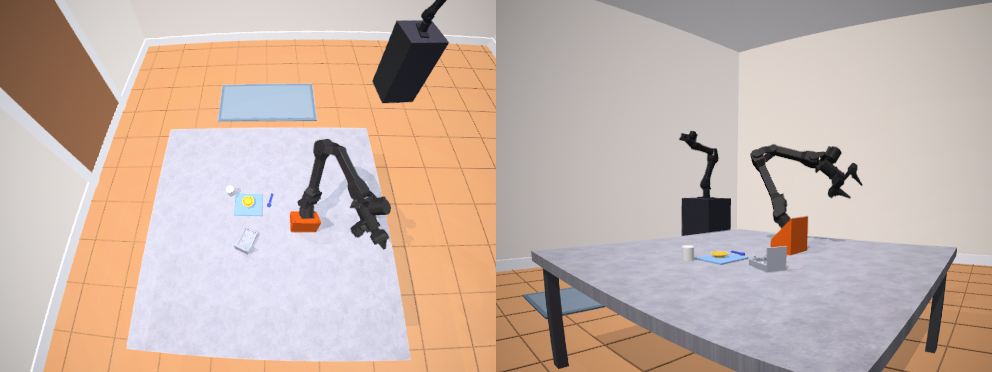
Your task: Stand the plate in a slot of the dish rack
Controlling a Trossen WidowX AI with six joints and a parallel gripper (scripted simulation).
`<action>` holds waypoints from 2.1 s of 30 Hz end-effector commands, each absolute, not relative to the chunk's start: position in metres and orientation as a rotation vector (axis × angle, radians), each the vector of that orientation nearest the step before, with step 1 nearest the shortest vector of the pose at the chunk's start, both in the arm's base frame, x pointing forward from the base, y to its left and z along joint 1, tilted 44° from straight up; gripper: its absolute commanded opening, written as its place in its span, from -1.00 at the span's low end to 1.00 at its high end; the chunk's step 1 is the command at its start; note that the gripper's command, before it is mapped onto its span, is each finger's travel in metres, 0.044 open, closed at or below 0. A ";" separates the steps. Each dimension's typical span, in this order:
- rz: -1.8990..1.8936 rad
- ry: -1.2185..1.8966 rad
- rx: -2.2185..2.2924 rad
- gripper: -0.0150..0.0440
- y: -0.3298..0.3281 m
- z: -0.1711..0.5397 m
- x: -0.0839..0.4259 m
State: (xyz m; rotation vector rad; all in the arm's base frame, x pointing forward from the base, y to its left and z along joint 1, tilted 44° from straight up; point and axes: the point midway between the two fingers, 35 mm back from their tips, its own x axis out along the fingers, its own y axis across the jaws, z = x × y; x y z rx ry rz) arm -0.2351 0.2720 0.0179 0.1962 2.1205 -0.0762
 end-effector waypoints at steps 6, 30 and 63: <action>-0.007 2.032 0.276 0.86 0.304 0.017 -0.184; -0.003 1.526 0.374 0.86 0.321 0.016 0.084; -0.468 1.254 -0.063 0.86 0.073 0.046 0.298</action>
